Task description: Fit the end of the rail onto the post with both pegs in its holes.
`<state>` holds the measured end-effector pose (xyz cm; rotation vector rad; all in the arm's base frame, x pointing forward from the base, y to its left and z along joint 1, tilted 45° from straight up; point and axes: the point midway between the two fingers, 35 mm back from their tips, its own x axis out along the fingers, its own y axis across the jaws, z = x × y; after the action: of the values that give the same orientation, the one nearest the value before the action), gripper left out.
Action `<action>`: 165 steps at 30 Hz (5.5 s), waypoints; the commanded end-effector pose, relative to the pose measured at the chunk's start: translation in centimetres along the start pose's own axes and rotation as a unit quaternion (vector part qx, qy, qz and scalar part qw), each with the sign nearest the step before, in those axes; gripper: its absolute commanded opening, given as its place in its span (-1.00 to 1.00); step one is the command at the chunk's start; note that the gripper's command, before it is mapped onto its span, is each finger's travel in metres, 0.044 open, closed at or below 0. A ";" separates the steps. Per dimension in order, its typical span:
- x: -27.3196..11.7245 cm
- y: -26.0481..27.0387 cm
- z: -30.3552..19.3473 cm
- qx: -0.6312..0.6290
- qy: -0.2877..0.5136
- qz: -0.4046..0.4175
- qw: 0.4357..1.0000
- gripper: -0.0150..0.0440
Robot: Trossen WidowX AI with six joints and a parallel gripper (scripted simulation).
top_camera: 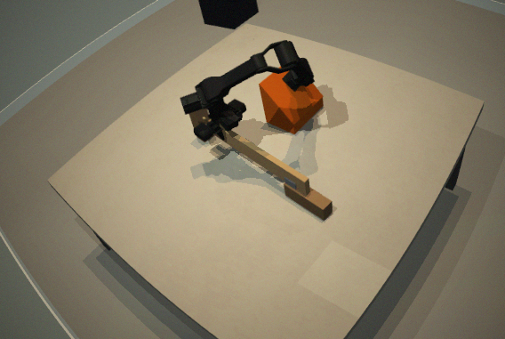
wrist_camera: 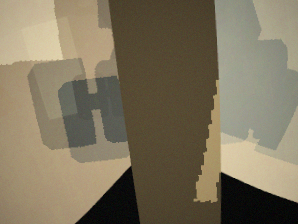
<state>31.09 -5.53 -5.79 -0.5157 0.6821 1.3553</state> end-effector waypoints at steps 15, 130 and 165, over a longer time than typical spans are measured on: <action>-0.1 -0.2 -0.7 -0.001 0.002 -0.004 1.000 -0.49; -0.3 -0.1 -3.9 -0.001 0.003 -0.004 1.000 -0.49; -0.4 -0.1 -3.9 -0.001 0.003 -0.004 1.000 -0.49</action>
<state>30.59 -7.91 -8.26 -0.5117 0.6777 1.3580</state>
